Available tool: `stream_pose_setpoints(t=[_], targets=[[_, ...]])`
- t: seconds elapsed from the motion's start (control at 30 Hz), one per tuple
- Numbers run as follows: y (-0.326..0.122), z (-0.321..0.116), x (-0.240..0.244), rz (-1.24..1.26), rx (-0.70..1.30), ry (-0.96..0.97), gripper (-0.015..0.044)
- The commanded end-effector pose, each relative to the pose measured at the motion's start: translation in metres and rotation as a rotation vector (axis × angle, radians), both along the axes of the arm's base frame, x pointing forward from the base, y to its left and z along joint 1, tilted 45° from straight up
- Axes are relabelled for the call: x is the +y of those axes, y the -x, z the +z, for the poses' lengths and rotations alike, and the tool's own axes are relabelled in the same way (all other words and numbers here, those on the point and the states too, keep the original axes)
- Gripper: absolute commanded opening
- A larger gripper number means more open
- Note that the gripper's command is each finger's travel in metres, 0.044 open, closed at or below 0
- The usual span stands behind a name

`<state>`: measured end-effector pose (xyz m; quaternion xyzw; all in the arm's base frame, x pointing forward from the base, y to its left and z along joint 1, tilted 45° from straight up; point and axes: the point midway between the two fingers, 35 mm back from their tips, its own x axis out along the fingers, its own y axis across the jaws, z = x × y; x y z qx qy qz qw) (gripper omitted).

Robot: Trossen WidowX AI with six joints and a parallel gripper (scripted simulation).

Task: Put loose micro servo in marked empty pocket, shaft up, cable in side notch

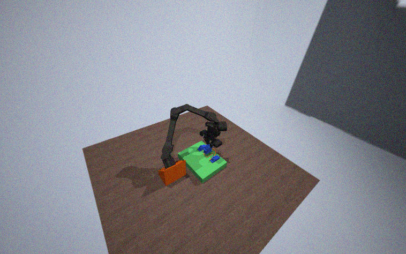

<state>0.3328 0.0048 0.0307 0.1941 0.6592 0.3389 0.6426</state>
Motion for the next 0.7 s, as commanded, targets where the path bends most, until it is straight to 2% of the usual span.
stream_pose_setpoints(t=[0.0,0.67], targets=[[-0.009,0.002,-0.001,-0.010,-0.002,-0.003,0.0000],[-0.008,-0.012,0.014,-0.010,-0.003,-0.003,0.0000]])
